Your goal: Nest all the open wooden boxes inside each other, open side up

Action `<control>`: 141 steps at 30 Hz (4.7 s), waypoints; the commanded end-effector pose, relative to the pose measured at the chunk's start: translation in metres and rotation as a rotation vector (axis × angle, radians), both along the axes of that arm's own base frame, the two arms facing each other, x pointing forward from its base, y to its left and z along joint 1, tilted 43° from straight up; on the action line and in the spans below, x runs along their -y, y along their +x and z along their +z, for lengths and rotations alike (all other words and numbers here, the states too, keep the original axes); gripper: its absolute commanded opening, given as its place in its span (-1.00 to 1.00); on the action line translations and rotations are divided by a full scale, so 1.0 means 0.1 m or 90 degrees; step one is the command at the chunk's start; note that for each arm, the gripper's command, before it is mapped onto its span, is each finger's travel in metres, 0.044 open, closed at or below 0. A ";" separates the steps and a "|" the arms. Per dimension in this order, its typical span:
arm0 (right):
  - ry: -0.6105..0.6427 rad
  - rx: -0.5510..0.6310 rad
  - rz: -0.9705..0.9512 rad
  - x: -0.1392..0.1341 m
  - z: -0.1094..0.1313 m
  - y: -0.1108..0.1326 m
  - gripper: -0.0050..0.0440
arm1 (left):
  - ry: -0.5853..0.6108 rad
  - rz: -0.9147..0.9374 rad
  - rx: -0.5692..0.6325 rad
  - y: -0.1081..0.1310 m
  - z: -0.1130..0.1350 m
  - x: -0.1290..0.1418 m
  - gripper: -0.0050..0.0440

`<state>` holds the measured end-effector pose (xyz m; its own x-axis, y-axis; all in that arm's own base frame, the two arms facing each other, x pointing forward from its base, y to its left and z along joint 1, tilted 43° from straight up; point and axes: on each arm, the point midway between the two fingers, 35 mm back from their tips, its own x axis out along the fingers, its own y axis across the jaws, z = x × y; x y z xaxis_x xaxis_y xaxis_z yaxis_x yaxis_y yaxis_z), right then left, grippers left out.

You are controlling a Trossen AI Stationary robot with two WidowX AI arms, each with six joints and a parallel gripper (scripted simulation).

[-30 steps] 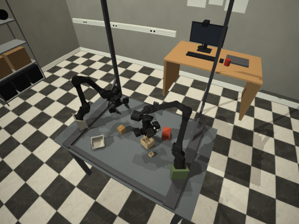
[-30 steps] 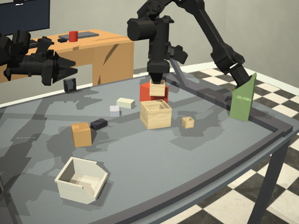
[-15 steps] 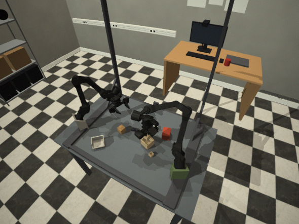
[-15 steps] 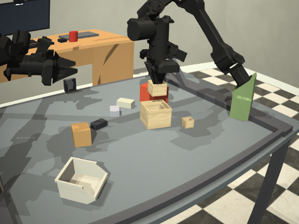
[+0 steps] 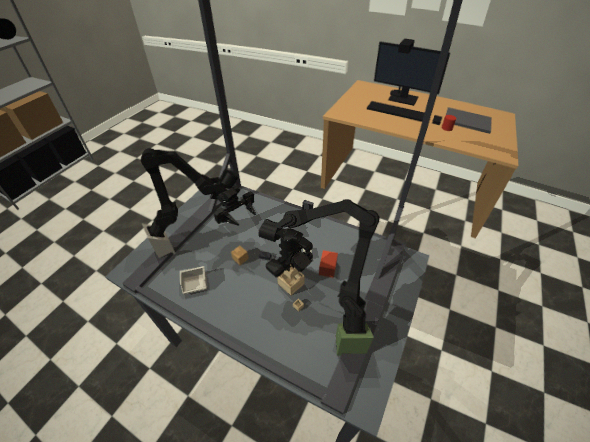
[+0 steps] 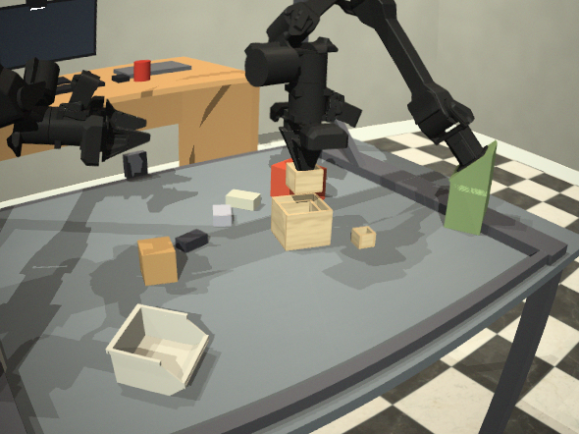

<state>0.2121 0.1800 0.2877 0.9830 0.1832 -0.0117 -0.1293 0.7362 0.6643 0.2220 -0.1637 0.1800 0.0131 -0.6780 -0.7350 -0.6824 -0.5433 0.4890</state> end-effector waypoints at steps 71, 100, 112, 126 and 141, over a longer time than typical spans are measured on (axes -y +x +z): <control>0.008 0.005 -0.002 0.02 0.05 -0.01 0.84 | 0.000 0.002 0.004 0.04 -0.49 0.48 -0.03; 0.008 0.005 -0.002 0.02 0.05 -0.01 0.84 | -0.007 0.001 0.014 0.05 -0.51 0.55 -0.03; 0.008 0.005 -0.002 0.02 0.05 -0.01 0.84 | -0.007 0.001 0.011 0.04 -0.52 0.55 -0.41; 0.008 0.005 -0.002 0.02 0.05 -0.01 0.84 | -0.007 0.001 0.011 0.04 -0.52 0.55 -0.79; 0.008 0.005 -0.002 0.02 0.05 -0.01 0.84 | -0.004 -0.171 0.182 0.08 -0.35 0.44 -0.80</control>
<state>0.2121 0.1800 0.2877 0.9830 0.1832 -0.0117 -0.1293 0.7362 0.6643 0.2252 -0.2123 0.1270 0.0183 -0.6748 -0.7378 -0.8310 -0.4206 0.3641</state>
